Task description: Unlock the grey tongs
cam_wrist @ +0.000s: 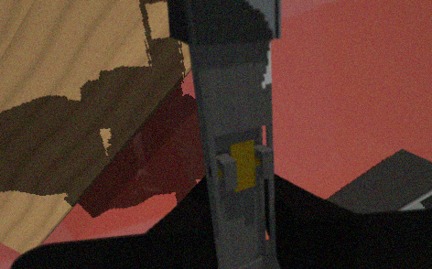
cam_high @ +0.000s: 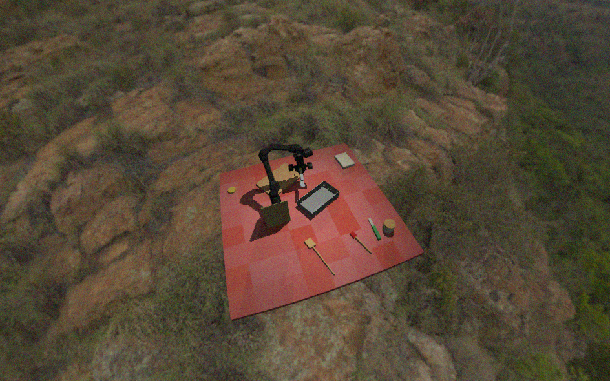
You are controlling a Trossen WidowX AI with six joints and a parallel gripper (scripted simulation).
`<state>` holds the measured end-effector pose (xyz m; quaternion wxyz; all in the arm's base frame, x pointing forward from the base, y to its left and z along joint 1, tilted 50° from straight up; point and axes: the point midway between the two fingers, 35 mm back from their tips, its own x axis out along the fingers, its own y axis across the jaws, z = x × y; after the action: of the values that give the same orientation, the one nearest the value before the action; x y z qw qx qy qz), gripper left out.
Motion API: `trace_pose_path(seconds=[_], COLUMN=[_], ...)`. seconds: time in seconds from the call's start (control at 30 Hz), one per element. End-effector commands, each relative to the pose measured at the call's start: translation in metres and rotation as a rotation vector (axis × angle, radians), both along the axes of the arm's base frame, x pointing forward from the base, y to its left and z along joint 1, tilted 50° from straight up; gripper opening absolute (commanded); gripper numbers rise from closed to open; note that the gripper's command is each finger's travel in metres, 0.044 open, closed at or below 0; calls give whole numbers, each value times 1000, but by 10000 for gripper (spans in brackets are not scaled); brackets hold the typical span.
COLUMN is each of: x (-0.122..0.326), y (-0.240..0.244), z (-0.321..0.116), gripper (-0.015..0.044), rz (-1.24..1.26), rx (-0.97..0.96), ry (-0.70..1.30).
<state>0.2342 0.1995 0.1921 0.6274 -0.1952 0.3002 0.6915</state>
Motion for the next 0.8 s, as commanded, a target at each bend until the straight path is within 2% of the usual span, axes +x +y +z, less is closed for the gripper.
trace_pose_path(seconds=[0.0,0.77], x=[-6,-88], y=[2,40], z=[4,48], gripper=[-150,-150], rz=[-20,-273], rx=[-10,-106], ry=[20,298])
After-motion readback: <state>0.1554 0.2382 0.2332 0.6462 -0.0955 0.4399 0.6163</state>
